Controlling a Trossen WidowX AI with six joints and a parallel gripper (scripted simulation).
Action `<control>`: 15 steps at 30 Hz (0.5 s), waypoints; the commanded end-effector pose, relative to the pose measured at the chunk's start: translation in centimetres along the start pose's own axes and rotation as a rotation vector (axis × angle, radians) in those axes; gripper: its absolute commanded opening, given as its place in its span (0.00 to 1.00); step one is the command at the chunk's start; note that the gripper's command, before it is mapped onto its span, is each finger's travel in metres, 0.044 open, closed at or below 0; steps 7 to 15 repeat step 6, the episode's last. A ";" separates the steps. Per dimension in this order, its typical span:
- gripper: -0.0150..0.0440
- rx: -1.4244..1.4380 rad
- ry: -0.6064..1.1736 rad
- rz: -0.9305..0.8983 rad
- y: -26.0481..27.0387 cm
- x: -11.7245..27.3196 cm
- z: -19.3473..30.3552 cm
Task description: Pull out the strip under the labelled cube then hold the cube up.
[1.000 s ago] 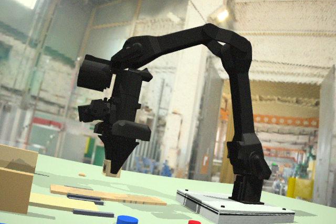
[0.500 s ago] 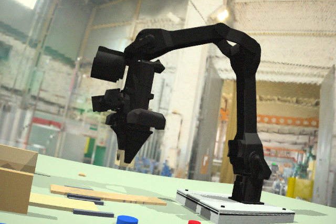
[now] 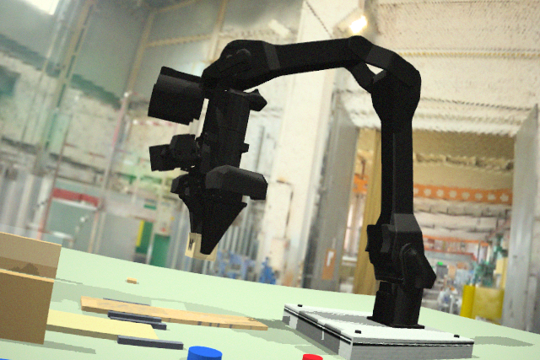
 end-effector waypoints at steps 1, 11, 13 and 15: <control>0.25 -0.002 -0.001 0.000 0.0 0.1 0.0; 0.25 -0.002 -0.001 0.000 0.0 0.1 0.0; 0.25 -0.002 -0.001 0.000 0.0 0.1 0.0; 0.25 -0.002 -0.001 0.000 0.0 0.1 0.0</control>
Point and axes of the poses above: the point midway between the two fingers, 35 mm back from their tips, its own x axis back along the fingers, its own y axis across the jaws, z = x × y, the point moved 10 cm from there along x, back along the fingers, and after that the axes turned 11 degrees about -x, right-handed, at the moved point
